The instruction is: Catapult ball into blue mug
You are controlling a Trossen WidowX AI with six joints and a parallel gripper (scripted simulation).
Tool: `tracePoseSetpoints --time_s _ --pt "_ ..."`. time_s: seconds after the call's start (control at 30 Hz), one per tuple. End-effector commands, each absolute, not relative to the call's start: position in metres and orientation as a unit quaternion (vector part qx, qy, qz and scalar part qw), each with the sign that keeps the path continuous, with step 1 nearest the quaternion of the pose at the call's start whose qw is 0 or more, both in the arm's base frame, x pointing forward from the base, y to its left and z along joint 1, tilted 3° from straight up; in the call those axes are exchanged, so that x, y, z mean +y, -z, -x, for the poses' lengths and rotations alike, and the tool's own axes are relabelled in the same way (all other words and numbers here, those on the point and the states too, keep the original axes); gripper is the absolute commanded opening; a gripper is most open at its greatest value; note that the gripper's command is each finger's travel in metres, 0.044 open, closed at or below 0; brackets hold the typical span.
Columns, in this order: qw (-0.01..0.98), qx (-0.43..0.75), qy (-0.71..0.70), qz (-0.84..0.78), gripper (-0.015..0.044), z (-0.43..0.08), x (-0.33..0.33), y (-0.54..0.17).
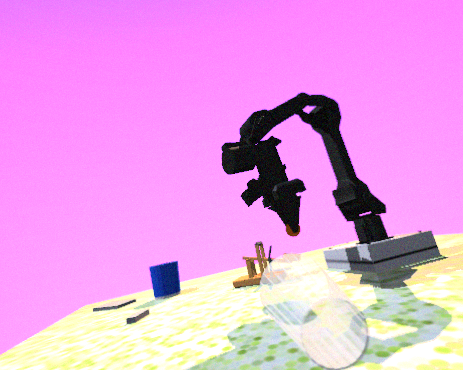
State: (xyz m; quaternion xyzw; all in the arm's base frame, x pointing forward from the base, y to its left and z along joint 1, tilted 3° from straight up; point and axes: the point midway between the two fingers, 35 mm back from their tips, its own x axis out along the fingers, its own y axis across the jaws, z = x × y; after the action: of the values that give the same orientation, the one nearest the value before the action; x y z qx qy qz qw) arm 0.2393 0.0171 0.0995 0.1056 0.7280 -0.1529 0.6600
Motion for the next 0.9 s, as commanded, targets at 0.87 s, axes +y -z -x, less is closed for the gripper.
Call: tracePoseSetpoints --time_s 0.87 --pt "0.587 0.755 0.207 -0.204 0.0000 -0.203 -0.096 -0.089"
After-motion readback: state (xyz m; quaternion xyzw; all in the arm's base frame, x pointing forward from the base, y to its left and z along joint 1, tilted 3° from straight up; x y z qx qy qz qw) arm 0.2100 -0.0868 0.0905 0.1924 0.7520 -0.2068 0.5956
